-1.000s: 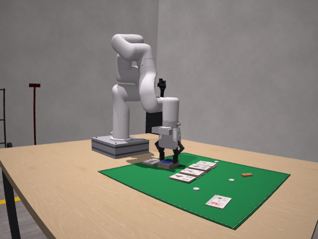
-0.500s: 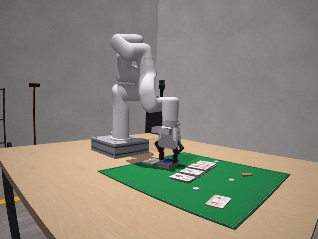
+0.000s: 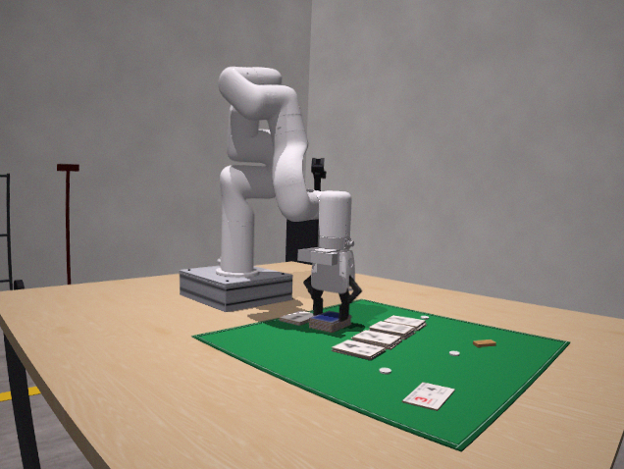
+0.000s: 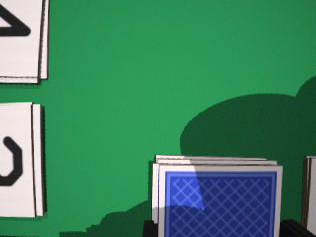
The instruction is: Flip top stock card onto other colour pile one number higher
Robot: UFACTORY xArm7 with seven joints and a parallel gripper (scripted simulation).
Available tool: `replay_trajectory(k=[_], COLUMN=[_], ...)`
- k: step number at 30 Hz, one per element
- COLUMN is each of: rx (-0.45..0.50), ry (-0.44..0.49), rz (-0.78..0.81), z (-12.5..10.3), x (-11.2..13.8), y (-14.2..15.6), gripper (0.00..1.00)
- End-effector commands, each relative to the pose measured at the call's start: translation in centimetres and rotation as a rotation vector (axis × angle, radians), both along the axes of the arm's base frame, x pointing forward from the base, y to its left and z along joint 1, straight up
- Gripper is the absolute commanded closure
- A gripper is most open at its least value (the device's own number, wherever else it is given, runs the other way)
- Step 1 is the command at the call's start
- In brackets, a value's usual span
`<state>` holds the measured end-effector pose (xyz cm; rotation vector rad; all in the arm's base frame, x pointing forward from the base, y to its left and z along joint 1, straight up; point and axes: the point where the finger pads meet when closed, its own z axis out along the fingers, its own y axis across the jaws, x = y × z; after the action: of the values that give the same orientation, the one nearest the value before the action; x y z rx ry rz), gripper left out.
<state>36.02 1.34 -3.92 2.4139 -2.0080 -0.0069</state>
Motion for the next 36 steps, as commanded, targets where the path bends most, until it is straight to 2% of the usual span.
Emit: replay_trajectory(k=[1,29,36], rx=[0.0,0.0,0.0], ry=[-0.003,-0.003,-0.003], rz=[0.0,0.0,0.0], z=[0.1,0.1,1.2], x=[0.1,0.1,0.1], y=[0.0,0.0,0.0], gripper=[0.26,0.26,0.26])
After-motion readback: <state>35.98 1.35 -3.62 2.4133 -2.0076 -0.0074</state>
